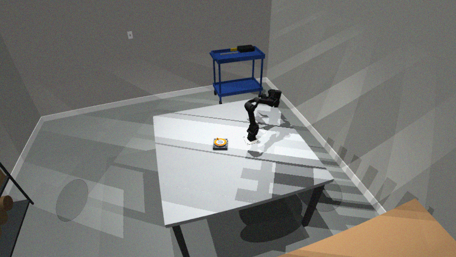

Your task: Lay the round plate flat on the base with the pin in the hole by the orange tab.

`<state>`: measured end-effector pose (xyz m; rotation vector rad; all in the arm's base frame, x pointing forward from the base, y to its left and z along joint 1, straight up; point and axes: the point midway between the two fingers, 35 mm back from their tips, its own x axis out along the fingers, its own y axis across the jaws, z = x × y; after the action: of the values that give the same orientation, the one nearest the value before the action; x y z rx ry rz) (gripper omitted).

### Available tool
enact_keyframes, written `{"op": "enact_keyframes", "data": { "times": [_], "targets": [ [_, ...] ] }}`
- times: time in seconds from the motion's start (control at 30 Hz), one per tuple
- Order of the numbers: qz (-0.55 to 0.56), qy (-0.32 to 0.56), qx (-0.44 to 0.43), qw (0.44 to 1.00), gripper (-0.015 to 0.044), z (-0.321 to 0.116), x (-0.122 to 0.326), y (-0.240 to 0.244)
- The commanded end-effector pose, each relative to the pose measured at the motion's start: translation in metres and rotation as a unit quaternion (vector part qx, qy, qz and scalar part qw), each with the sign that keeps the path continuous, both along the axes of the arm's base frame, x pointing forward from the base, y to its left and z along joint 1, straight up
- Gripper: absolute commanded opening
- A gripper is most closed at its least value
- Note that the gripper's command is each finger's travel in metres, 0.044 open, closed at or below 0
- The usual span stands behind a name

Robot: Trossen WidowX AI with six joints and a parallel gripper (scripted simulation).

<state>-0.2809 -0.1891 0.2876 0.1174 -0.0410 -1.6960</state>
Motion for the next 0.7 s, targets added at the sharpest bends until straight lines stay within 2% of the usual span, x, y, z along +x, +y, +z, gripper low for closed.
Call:
{"op": "enact_keyframes", "data": {
  "times": [0.0,0.23,0.3,0.47,0.67],
  "targets": [
    [0.001,-0.002,0.001,1.000,0.0374,-0.001,0.001,-0.002],
    [0.074,-0.069,0.047,0.994,0.0190,-0.025,0.045,-0.082],
    [0.083,-0.073,0.054,0.992,0.0137,-0.027,0.051,-0.090],
    [0.149,-0.099,0.109,0.978,0.0006,-0.044,0.107,-0.138],
    [0.204,-0.119,0.160,0.958,0.0000,-0.058,0.170,-0.170]
  ]
}}
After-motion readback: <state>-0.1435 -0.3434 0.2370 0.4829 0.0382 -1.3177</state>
